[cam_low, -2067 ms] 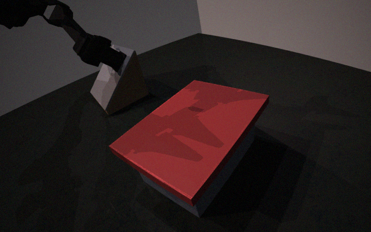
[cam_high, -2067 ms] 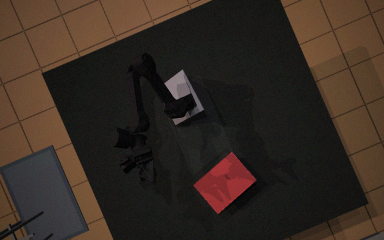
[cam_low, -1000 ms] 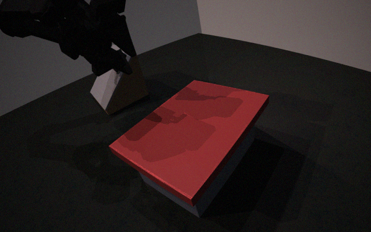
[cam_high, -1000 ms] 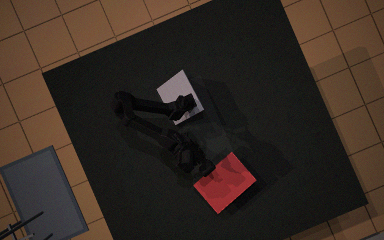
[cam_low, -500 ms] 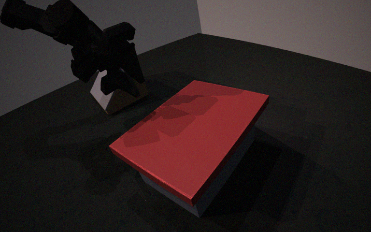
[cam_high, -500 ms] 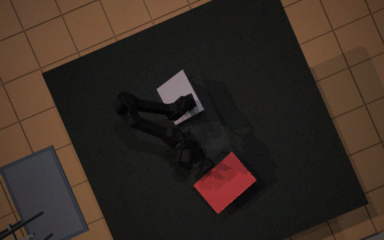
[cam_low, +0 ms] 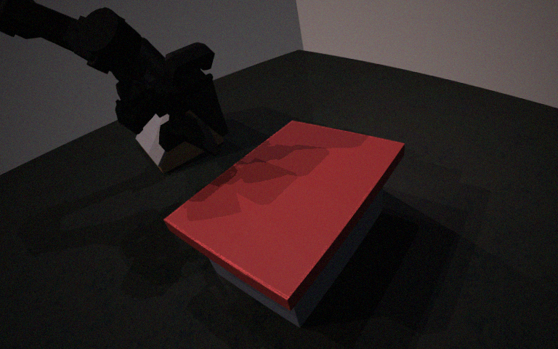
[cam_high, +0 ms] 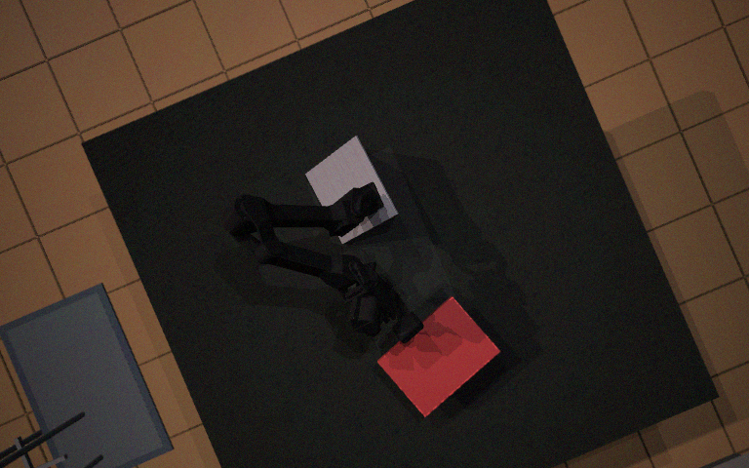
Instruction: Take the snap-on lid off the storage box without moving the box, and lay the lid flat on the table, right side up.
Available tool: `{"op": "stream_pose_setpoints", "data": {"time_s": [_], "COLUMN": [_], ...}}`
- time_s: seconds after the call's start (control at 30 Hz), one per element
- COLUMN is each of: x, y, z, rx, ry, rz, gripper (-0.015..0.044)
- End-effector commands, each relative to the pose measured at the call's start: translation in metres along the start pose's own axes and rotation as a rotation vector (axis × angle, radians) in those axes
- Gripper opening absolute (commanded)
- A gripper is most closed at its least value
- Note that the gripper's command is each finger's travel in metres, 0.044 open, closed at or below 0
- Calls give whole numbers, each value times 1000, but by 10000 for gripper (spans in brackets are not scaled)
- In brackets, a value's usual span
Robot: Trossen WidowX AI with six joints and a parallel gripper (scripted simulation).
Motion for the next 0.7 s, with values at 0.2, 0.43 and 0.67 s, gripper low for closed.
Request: {"op": "stream_pose_setpoints", "data": {"time_s": [0.2, 0.43, 0.67], "x": [-1, -1, -1], "y": [2, 1, 0], "z": [16, 27, 38], "rx": [-4, -5, -6], "ry": [0, 0, -1], "rz": [-4, -3, -2], "gripper": [235, 235, 235]}}
Point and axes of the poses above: the point midway between the two fingers, 35 mm back from their tips, its own z axis out along the fingers, its own y axis across the jaws, x = y × z, the point moved 5 cm from there along -z, back along the fingers, and after that the axes turned 4 degrees about -z, right-handed, at the moved point
